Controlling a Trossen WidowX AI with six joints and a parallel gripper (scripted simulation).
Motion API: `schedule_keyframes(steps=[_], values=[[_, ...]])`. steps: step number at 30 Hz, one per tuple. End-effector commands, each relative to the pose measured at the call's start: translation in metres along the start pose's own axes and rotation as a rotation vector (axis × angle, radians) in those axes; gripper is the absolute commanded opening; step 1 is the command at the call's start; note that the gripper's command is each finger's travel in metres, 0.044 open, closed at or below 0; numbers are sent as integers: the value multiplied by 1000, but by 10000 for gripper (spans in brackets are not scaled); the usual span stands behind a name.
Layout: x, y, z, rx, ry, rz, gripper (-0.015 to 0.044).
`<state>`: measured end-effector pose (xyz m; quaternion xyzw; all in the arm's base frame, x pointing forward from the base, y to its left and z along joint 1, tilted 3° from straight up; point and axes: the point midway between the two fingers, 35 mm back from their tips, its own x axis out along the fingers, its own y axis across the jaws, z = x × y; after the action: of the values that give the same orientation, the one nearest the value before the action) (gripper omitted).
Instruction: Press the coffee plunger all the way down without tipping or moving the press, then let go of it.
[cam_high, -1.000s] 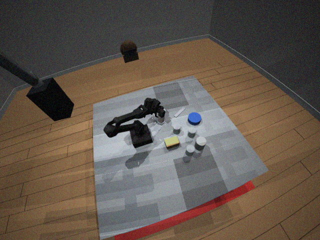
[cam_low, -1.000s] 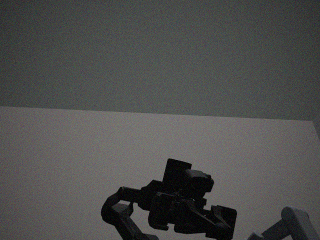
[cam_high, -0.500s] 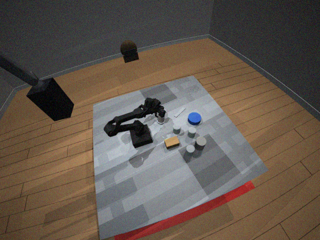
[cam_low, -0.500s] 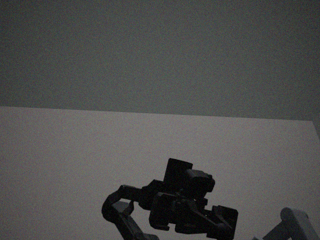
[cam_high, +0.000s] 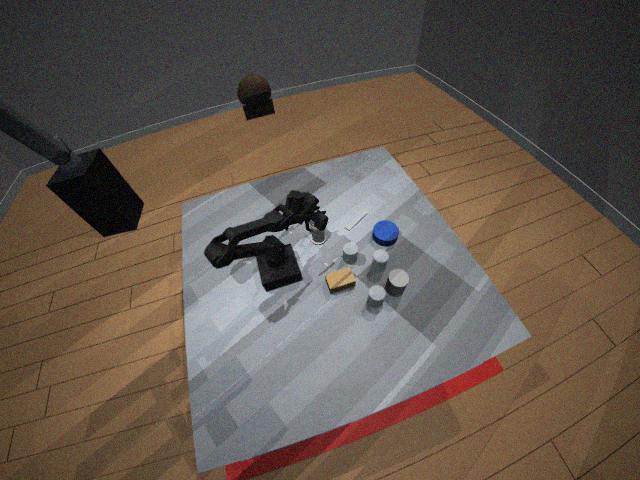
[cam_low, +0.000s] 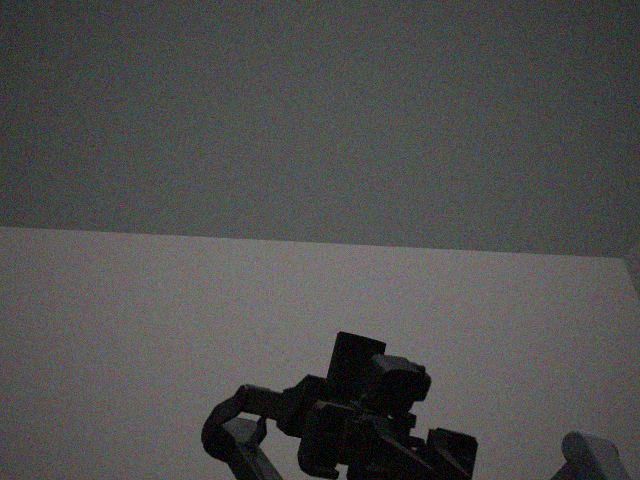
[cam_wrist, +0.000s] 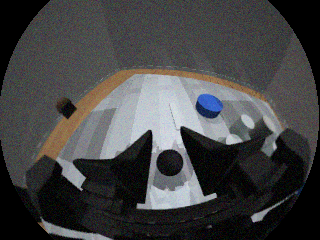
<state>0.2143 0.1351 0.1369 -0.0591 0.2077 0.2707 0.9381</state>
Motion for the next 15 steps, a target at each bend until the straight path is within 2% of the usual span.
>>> schedule_keyframes(steps=[1, 7, 12, 15], values=[[0, 0, 0, 0, 2, 0, 274], [0, 0, 0, 0, 2, 0, 432], [-4, 0, 4, 1, 3, -1, 440], [-21, -2, 19, 3, 8, -3, 440]])
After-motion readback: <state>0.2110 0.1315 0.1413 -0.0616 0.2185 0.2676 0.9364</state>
